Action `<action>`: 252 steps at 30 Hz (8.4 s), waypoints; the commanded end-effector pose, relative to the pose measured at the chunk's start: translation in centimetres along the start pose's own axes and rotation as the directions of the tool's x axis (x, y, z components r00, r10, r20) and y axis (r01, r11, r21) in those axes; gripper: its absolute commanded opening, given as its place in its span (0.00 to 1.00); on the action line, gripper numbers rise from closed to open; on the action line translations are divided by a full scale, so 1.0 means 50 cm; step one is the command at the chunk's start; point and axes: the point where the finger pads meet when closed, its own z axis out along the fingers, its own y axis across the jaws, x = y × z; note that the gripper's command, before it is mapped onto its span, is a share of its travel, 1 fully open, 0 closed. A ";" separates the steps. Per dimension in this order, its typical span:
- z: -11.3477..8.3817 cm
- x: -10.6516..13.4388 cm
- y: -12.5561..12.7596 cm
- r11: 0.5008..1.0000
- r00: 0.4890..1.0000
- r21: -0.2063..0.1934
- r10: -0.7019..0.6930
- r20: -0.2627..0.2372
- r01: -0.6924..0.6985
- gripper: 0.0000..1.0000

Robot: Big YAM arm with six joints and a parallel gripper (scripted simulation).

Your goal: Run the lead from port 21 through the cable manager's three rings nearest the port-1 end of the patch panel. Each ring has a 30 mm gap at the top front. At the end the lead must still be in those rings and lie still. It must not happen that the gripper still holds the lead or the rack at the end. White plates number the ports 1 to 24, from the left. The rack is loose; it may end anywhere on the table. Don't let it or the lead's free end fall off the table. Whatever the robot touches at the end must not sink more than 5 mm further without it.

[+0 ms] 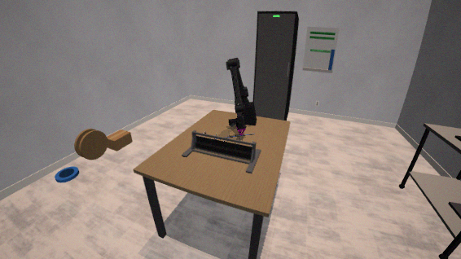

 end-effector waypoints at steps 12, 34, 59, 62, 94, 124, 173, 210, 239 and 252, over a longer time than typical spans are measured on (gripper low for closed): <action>-0.003 -0.012 0.013 1.000 1.000 -0.023 0.007 0.014 -0.007 0.32; 0.012 -0.014 0.010 1.000 1.000 -0.015 0.008 0.010 -0.008 0.32; 0.023 -0.019 0.020 1.000 1.000 -0.023 0.010 0.014 -0.010 0.32; 0.022 -0.020 0.023 1.000 1.000 -0.026 0.010 0.015 -0.010 0.32; 0.022 -0.020 0.022 1.000 1.000 -0.027 0.011 0.016 -0.011 0.32; 0.022 -0.020 0.022 1.000 1.000 -0.027 0.012 0.016 -0.011 0.00; 0.022 -0.020 0.022 1.000 1.000 -0.027 0.012 0.016 -0.011 0.00; -0.035 -0.004 0.019 1.000 1.000 -0.026 0.002 0.015 -0.002 0.00; -0.077 -0.002 0.016 1.000 1.000 -0.024 -0.001 0.013 0.002 0.00; -0.126 -0.028 0.113 0.994 0.996 -0.054 0.093 0.020 -0.091 0.00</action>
